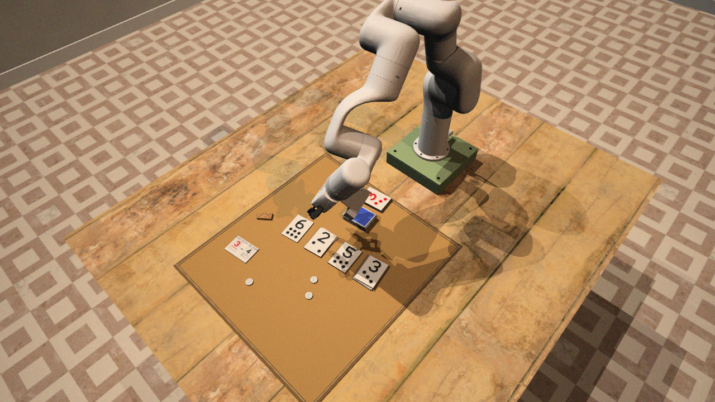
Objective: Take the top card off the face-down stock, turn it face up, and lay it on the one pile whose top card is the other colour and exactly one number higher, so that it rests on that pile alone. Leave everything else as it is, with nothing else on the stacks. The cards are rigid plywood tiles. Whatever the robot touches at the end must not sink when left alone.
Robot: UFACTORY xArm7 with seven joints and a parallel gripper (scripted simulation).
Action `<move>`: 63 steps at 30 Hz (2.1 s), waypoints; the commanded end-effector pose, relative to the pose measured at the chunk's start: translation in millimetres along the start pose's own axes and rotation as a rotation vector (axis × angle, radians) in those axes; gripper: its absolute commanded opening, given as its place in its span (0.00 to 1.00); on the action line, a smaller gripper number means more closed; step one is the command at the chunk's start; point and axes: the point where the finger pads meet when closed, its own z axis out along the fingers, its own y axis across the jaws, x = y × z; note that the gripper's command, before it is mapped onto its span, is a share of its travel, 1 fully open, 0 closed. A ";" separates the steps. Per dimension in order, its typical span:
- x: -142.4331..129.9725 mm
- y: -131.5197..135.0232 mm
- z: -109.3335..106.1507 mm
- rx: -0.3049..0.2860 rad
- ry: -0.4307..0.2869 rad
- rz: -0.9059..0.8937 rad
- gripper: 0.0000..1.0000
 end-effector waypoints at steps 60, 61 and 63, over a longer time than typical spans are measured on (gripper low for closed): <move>81.2 -73.3 6.1 -0.057 0.474 0.077 1.00; 81.2 -73.3 6.1 -0.057 0.474 0.077 1.00; 81.2 -73.3 6.1 -0.057 0.474 0.077 1.00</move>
